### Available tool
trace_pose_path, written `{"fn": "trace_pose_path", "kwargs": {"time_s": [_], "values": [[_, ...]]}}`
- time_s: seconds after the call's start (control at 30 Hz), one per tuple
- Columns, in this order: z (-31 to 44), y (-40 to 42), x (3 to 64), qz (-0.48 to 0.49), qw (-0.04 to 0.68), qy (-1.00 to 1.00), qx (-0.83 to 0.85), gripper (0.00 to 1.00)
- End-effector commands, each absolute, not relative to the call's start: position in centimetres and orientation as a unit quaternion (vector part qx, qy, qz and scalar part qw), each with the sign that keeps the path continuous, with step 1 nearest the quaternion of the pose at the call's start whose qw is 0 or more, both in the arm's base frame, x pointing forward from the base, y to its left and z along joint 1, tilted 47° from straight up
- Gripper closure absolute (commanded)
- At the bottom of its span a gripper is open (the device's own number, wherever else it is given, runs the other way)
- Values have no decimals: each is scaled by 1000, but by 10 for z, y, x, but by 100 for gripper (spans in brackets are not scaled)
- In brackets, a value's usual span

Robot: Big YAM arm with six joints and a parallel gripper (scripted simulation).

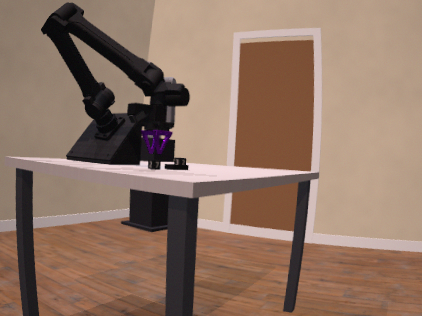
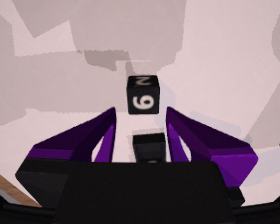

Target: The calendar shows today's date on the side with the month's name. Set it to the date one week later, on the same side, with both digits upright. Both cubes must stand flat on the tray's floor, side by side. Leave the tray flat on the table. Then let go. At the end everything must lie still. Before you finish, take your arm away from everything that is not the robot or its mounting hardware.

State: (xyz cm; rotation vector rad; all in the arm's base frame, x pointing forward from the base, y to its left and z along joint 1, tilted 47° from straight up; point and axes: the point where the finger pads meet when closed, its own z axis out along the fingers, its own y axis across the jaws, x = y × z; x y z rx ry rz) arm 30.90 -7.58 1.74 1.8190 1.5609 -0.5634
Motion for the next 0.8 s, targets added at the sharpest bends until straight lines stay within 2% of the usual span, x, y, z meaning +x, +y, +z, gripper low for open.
{"fn": "trace_pose_path", "kwargs": {"time_s": [0.0,0.77], "values": [[11,-82,308,-223,331,604,690,56],[7,-85,309,-222,332,605,688,56]]}}
